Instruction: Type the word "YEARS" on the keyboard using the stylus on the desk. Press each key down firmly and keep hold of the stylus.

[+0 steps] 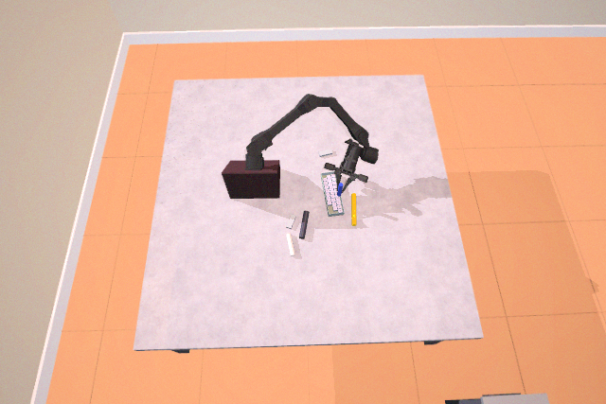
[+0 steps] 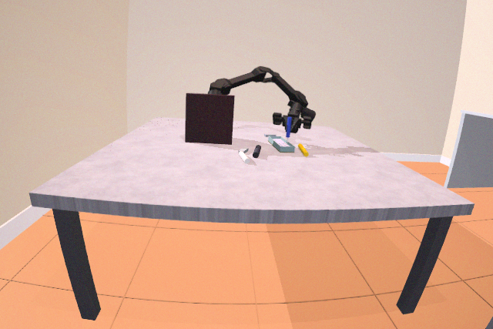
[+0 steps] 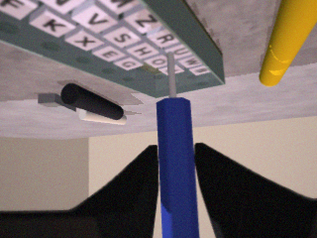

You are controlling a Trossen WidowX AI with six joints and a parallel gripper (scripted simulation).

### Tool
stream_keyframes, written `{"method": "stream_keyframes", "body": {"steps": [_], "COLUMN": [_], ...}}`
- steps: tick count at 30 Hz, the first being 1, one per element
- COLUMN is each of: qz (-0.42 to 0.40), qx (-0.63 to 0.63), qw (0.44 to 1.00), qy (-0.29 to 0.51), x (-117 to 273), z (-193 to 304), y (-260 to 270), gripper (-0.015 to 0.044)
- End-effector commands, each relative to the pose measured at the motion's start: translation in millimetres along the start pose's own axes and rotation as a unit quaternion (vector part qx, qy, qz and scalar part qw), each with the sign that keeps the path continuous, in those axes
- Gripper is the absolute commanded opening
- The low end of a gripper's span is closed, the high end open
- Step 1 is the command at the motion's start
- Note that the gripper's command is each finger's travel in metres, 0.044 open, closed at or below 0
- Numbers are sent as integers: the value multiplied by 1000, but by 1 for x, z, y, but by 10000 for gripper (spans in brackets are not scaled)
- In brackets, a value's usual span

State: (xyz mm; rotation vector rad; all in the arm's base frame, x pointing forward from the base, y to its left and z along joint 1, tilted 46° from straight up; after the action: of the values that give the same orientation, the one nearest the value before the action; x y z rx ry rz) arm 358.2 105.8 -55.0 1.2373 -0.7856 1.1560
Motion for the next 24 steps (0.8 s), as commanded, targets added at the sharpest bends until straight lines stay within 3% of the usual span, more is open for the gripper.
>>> {"method": "stream_keyframes", "body": {"steps": [1,24], "qz": [0,0], "qx": [-2,-2], "qw": [1000,1000], "qy": [-2,-2], "x": [-1,-5], "z": [-3,-10], "y": [-1,-2], "gripper": [81,81]}}
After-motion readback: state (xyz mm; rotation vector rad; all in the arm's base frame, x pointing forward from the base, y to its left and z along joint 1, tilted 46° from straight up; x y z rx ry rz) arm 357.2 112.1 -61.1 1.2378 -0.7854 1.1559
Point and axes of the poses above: the point midway between the two fingers, 35 mm back from their tips, its own x axis back along the fingers, its own y axis across the jaws, z = x × y, the point moved 2 cm from there along x, back along the fingers, and after that the axes turned 10 degrees about x, right-handed, at the moved point
